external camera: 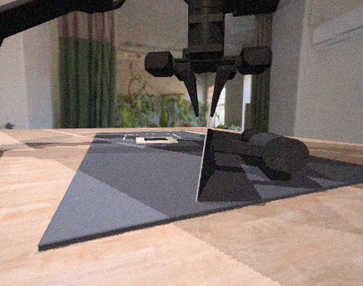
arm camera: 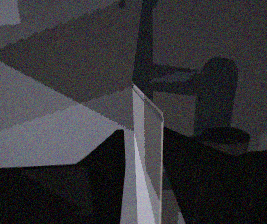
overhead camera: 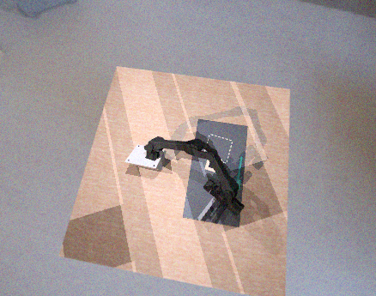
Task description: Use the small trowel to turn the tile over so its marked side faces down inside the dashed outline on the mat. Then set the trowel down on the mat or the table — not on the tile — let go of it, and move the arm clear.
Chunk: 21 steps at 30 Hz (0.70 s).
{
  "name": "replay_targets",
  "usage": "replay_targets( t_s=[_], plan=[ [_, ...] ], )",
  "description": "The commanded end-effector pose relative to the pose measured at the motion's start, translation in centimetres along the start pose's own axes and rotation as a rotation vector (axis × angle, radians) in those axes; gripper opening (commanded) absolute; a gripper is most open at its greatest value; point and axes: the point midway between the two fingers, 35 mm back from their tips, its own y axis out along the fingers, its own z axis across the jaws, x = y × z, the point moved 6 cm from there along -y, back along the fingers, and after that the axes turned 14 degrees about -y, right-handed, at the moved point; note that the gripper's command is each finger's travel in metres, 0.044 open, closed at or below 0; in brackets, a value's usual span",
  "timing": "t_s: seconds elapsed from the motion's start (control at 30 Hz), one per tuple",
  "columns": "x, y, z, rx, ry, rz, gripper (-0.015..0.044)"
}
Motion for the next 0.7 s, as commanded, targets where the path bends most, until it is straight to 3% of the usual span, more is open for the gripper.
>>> replay_targets(
  t_s=[0.0, 0.67],
  plan=[
    [0.4, 0.0, 0.6, 0.003, -0.005, -0.004, 0.0100],
    [0.9, 0.9, 2.9, 0.004, -0.004, -0.004, 0.0100]
  ],
)
